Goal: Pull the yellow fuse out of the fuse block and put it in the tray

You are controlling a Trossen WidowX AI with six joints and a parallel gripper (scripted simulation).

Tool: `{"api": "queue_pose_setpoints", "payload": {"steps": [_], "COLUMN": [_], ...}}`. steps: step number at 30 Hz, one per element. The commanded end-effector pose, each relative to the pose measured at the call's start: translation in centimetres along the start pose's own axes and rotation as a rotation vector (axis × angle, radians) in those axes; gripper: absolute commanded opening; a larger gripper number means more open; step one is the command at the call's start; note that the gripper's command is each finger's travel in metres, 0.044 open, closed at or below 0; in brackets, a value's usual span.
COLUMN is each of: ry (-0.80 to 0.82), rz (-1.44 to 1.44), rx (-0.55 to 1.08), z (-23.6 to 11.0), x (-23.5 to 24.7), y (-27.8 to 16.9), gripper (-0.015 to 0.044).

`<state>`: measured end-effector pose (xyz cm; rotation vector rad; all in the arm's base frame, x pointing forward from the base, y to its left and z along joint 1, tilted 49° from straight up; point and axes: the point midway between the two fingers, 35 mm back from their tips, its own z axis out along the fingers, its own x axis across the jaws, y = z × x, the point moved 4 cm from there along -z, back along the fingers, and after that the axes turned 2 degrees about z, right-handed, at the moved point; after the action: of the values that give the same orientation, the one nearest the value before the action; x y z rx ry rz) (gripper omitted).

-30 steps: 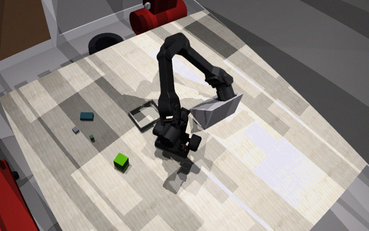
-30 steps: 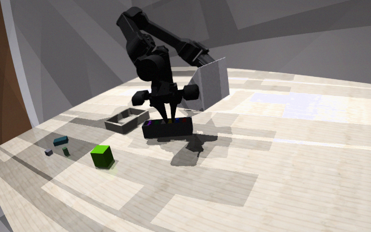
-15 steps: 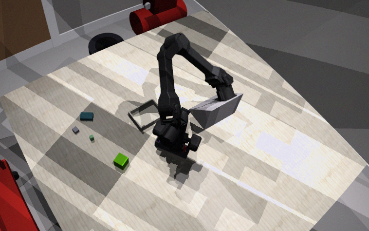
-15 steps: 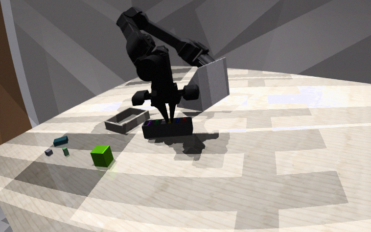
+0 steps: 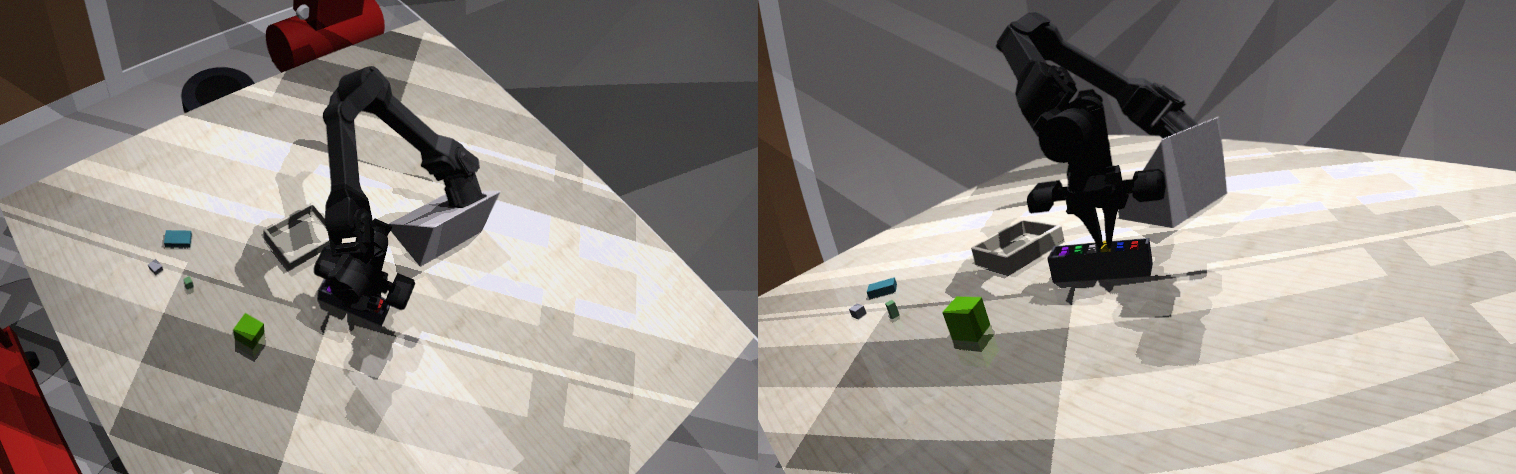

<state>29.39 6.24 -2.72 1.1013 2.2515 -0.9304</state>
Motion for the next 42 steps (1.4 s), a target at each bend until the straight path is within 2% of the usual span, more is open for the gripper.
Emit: {"api": "queue_pose_setpoints", "payload": {"steps": [1,42], "ry": [0.004,0.002], "rz": [0.008,0.004], "rx": [-0.004,-0.003], "z": [-0.4,-2.4], "x": [-0.1,-0.1], "y": [0.1,0.1], "gripper": [0.0,0.0]}}
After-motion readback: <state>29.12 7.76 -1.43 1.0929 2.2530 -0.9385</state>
